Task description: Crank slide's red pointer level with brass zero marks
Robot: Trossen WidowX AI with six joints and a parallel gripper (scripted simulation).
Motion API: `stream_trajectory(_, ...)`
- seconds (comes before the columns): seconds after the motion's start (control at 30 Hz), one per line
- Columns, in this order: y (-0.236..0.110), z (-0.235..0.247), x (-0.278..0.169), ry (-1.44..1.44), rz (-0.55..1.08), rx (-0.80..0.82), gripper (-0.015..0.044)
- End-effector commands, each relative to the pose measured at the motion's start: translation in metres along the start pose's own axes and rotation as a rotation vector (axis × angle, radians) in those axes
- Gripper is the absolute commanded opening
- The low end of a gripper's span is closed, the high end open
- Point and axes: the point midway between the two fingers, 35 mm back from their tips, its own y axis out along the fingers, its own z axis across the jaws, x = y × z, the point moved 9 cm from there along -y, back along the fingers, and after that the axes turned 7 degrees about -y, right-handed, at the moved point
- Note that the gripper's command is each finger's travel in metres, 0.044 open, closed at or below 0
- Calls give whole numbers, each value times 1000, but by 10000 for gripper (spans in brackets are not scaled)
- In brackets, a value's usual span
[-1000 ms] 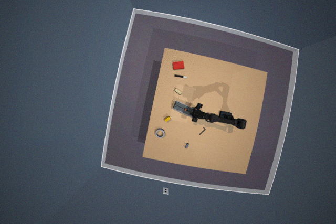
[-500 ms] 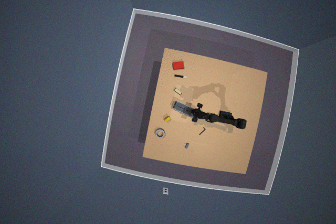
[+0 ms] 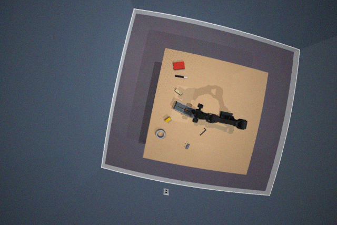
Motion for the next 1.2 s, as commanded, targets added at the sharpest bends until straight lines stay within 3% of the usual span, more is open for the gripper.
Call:
stream_trajectory(0.0, 0, 0, 0, 0, 0, 0, 79)
stream_trajectory(0.43, 0, 0, 0, 0, 0, 0, 420)
stream_trajectory(0.5, 0, 0, 0, 0, 0, 0, 440)
stream_trajectory(1.03, 0, 0, 0, 0, 0, 0, 20)
stream_trajectory(1.17, 0, 0, 0, 0, 0, 0, 0)
